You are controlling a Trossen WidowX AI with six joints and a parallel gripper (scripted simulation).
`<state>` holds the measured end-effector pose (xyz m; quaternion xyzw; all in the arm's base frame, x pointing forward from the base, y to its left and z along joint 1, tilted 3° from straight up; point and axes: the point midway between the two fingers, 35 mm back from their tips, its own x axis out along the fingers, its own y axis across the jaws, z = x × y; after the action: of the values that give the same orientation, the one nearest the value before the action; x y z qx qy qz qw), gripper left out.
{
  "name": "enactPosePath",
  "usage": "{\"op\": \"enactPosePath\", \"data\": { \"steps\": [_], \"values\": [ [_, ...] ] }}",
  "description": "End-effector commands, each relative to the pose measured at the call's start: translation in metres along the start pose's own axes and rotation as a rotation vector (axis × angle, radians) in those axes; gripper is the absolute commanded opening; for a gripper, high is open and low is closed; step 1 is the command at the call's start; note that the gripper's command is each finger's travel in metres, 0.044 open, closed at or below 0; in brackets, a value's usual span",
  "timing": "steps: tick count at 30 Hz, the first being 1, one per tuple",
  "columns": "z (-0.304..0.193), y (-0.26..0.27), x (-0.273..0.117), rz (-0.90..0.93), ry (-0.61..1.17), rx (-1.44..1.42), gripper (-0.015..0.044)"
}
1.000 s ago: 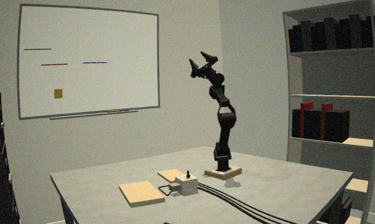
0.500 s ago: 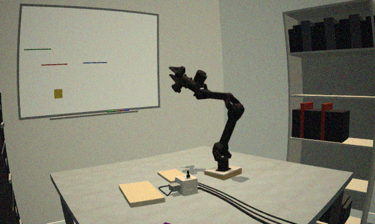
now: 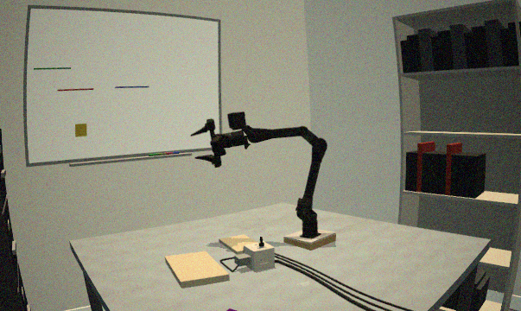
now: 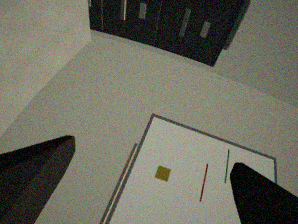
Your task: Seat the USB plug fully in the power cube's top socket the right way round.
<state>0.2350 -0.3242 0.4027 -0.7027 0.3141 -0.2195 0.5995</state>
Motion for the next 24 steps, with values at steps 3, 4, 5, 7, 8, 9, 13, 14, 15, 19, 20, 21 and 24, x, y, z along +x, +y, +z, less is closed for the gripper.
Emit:
{"op": "enactPosePath", "data": {
  "steps": [3, 4, 5, 7, 8, 9, 13, 14, 15, 19, 20, 21, 24],
  "values": [
    [0.099, 0.053, 0.023, 0.294, -0.208, 0.167, 0.044],
    [0.115, 0.062, 0.022, 0.346, -0.237, 0.184, 0.044],
    [0.132, 0.071, 0.02, 0.399, -0.265, 0.198, 0.044],
    [0.164, 0.088, 0.013, 0.508, -0.315, 0.218, 0.044],
    [0.18, 0.097, 0.007, 0.564, -0.338, 0.223, 0.044],
    [0.196, 0.106, 0.001, 0.62, -0.359, 0.225, 0.044],
    [0.253, 0.141, -0.035, 0.853, -0.421, 0.2, 0.044],
    [0.265, 0.149, -0.046, 0.912, -0.431, 0.184, 0.044],
    [0.277, 0.157, -0.058, 0.972, -0.438, 0.164, 0.044],
    [0.314, 0.186, -0.114, 1.199, -0.438, 0.04, 0.044],
    [0.32, 0.192, -0.128, 1.248, -0.43, 0.0, 0.044],
    [0.326, 0.198, -0.142, 1.295, -0.419, -0.043, 0.044],
    [0.334, 0.207, -0.169, 1.383, -0.387, -0.146, 0.044]
  ]
}}
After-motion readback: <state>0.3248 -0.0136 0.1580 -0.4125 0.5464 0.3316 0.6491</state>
